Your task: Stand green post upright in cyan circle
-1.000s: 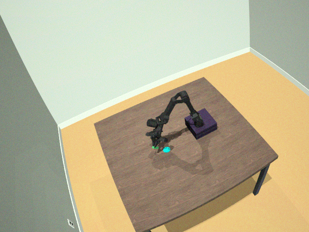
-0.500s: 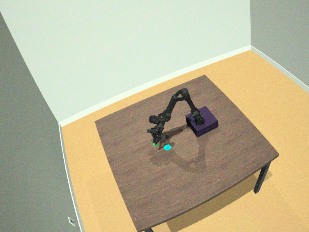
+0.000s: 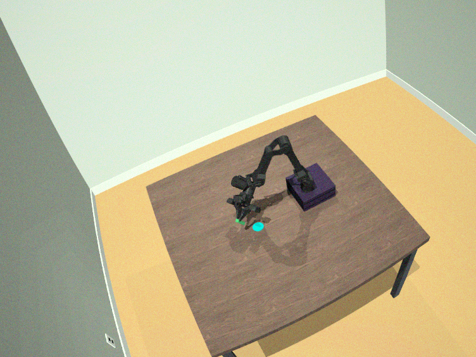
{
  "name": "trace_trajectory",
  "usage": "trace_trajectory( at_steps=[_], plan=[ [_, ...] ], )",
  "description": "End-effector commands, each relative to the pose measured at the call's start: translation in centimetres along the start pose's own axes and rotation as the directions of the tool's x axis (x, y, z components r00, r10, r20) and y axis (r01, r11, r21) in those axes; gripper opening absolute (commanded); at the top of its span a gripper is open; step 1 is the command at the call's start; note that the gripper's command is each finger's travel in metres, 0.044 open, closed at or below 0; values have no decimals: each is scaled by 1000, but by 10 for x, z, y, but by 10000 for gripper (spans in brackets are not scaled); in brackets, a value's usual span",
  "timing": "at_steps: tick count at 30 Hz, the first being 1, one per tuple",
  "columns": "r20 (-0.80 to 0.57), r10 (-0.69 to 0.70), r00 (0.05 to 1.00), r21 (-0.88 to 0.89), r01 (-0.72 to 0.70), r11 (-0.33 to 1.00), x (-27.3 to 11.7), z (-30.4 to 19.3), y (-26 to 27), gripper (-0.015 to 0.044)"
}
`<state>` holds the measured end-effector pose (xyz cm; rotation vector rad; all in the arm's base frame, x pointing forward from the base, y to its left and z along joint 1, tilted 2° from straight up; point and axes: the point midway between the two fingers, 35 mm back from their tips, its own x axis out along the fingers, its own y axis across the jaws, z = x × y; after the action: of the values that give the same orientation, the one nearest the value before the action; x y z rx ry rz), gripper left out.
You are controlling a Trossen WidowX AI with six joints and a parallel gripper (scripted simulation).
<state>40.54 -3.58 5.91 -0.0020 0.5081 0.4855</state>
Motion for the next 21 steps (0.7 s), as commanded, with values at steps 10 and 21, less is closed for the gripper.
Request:
trace_trajectory(
  at_steps=[10,21],
  plan=[
    [69,19,997,-3,-19,1000,-7,-1,2,23],
    [126,34,991,-16,-33,999,-14,-1,5,23]
  ],
)
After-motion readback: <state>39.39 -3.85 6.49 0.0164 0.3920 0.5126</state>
